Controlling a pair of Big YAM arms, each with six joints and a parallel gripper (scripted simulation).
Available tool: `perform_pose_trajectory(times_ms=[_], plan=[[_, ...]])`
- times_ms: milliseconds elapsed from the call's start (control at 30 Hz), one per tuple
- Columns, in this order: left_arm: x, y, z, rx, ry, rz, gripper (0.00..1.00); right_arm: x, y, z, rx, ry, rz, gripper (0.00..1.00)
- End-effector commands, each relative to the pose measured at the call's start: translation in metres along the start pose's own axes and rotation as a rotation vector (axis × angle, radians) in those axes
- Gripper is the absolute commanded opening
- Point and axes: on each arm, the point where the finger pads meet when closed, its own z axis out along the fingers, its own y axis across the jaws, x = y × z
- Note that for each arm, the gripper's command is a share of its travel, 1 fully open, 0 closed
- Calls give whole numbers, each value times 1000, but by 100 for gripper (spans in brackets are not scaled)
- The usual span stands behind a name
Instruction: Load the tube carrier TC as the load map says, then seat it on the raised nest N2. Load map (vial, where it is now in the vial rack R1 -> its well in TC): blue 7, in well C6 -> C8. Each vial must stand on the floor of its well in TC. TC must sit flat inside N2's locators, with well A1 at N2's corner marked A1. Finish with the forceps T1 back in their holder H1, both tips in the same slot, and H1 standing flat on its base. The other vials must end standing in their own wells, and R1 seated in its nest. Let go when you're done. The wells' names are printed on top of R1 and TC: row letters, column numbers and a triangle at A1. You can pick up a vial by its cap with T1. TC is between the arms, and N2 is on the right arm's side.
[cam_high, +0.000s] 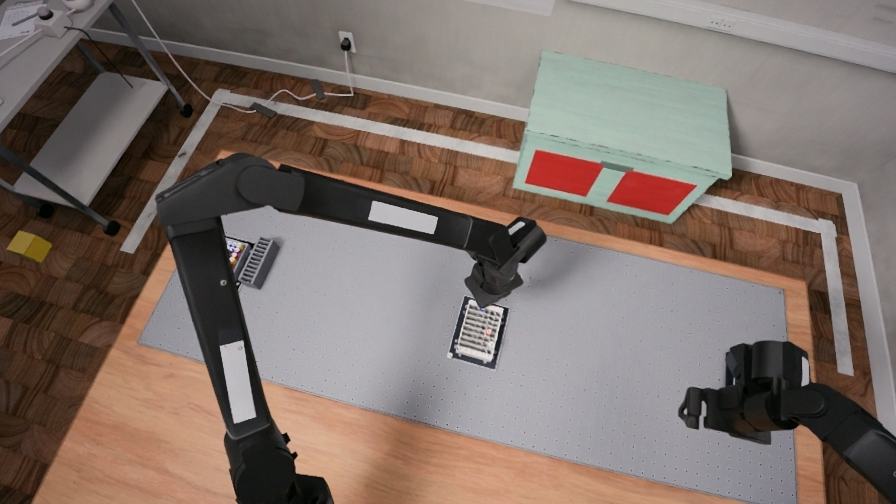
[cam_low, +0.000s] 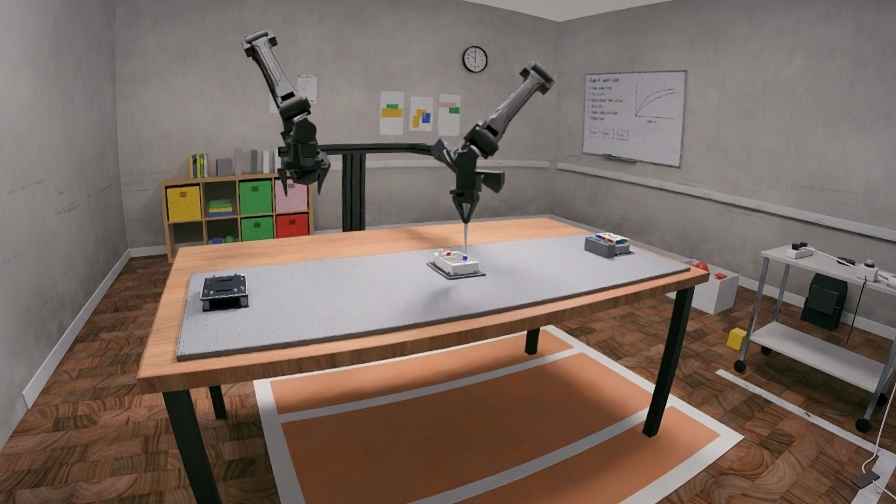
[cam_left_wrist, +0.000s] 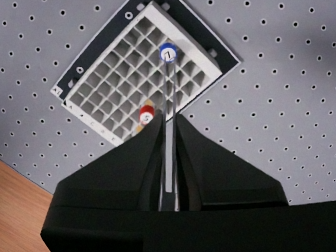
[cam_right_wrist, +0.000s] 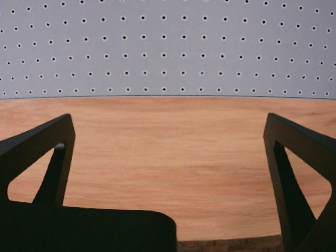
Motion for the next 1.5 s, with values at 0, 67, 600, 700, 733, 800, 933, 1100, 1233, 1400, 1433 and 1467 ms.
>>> perform_pose_trajectory(times_ms=[0, 67, 600, 700, 733, 800, 933, 1100, 1233, 1400, 1433, 1467], plan=[[-2, 8, 18, -30, 5, -2, 7, -10, -3, -5, 0, -22, 14, 100], [-1, 9, 19, -31, 5, -1, 7, -10, -3, -5, 0, -22, 14, 100], [-14, 5, -1, -18, -2, -32, 7, -10, -3, -5, 0, -22, 14, 100], [-17, 1, -9, -4, -6, -37, 7, -10, -3, -5, 0, -22, 14, 100], [-16, -1, -12, 0, -6, -34, 7, -10, -3, -5, 0, -22, 14, 100], [-14, -2, -14, 4, -5, -32, 7, -10, -3, -5, 0, -22, 14, 100], [-16, 11, -6, -11, 5, 66, 7, -10, -3, -5, 0, -22, 14, 100], [-22, 16, -6, -1, 7, 191, 7, -10, -3, -5, 0, -22, 14, 100], [-26, 21, -6, 0, 10, 297, 7, -10, -3, -5, 0, -22, 14, 100], [-29, 25, -6, 1, 12, 378, 7, -10, -3, -5, 0, -22, 14, 100], [-30, 26, -6, 2, 12, 404, 7, -10, -3, -5, 0, -22, 14, 100], [-31, 28, -6, 2, 13, 431, 7, -10, -3, -5, 0, -22, 14, 100]])
